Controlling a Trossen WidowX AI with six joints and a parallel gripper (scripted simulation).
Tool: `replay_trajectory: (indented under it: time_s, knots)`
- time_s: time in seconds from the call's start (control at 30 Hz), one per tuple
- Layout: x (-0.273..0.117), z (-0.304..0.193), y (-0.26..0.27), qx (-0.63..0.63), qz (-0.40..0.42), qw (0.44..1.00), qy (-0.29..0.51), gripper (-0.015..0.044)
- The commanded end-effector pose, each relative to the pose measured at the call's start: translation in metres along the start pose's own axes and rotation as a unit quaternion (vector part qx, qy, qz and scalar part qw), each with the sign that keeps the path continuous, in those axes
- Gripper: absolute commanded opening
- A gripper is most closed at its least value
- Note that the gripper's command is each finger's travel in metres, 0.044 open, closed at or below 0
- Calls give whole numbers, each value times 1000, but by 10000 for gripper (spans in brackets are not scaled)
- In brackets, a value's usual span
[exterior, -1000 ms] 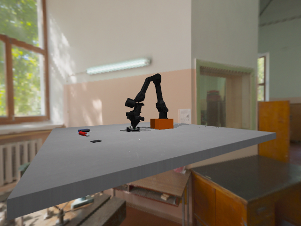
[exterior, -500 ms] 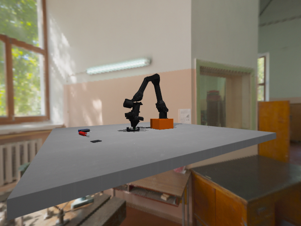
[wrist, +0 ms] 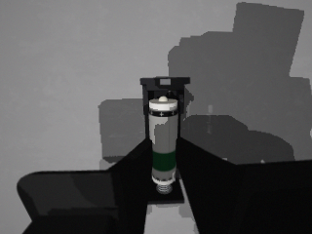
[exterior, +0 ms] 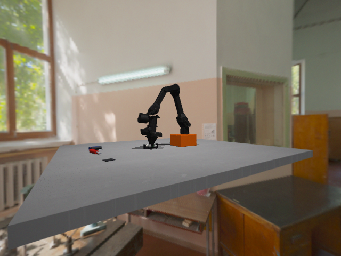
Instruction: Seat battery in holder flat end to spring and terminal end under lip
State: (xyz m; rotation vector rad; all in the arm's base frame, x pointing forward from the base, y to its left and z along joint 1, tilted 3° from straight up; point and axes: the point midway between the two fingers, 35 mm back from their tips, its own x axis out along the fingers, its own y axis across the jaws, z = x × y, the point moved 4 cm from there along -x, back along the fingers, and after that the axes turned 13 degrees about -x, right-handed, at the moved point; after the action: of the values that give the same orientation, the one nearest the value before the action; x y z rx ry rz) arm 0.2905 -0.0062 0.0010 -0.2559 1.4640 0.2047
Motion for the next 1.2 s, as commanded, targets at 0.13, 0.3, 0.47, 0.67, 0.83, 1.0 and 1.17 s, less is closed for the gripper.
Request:
replay_trajectory:
  time_s: [0.13, 0.3, 0.47, 0.67, 0.83, 1.0, 1.17]
  knots:
    - [3, -1, 0, 2, 7, 999, 35, 67]
    - [3, 0, -1, 2, 11, 999, 48, 67]
    - [3, 2, -1, 2, 15, 998, 60, 67]
    - [2, 2, -2, 2, 18, 998, 66, 67]
    - [2, 2, -2, 2, 18, 998, 66, 67]
    - [3, 2, -2, 2, 19, 998, 68, 67]
    - [2, 2, -2, 2, 19, 998, 67, 67]
